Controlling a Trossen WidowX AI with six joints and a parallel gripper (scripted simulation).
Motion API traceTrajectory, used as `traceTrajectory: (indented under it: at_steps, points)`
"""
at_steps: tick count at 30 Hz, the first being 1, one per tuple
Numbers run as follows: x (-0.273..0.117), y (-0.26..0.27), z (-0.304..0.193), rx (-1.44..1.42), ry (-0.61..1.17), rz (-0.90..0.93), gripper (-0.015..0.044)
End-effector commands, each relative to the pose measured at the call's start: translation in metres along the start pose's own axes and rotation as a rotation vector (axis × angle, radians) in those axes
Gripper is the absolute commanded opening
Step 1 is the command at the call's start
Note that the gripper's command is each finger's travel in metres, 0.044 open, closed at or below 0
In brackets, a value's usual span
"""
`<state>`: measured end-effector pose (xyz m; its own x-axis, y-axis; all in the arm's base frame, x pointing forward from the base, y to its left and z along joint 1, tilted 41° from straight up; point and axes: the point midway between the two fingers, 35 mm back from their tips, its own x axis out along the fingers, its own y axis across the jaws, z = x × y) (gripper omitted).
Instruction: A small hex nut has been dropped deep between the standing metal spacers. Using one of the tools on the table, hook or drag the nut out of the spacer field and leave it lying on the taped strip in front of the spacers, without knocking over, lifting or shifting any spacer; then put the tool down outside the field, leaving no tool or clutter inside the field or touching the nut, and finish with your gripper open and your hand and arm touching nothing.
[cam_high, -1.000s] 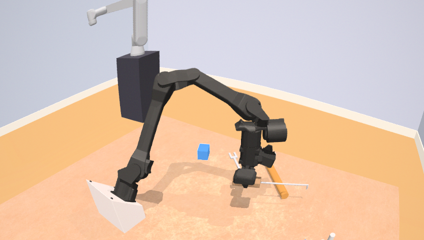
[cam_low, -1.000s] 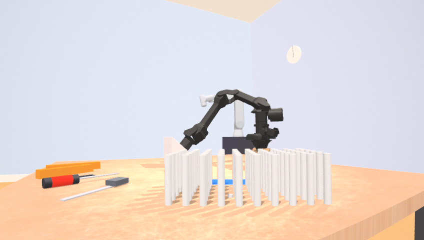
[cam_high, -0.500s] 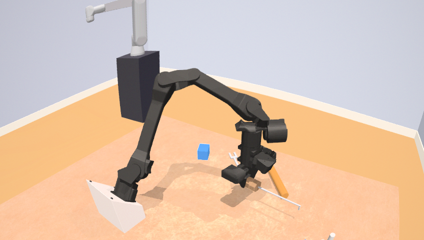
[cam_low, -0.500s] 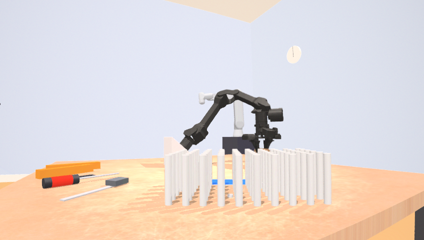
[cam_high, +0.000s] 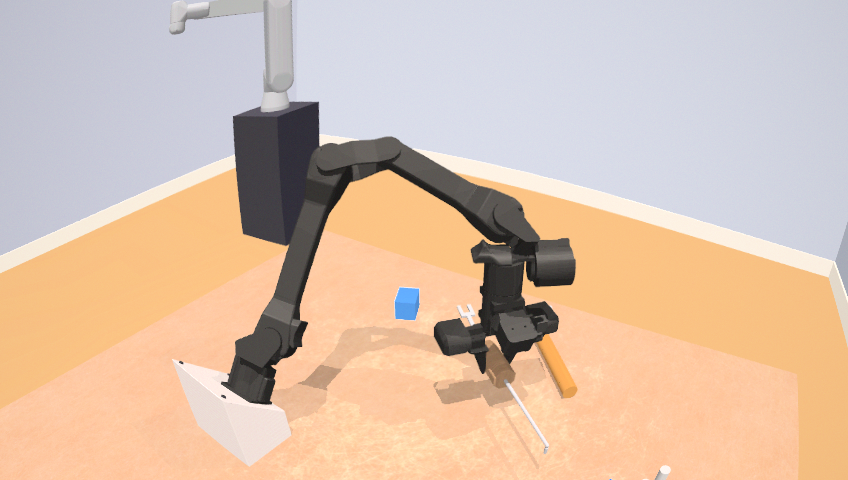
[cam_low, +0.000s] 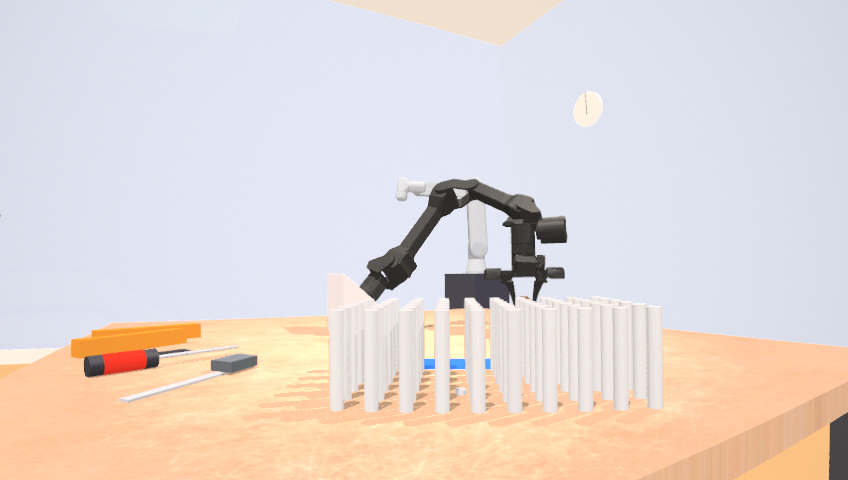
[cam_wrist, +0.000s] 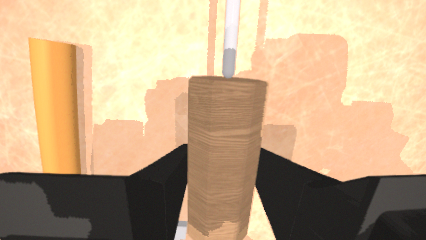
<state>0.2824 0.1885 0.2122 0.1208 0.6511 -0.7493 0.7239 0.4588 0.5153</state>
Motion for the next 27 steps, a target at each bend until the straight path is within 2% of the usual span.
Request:
traceTrajectory:
  at_steps: [1,23,27]
  points:
    - [0.0,0.0008,0.0005,0.128,0.001,0.002,0.0]
    - [0.0007,0.0013,0.0028,0.893,0.001,0.002,0.0]
    - [0.0008,0.0013,0.0029,0.946,0.001,0.002,0.0]
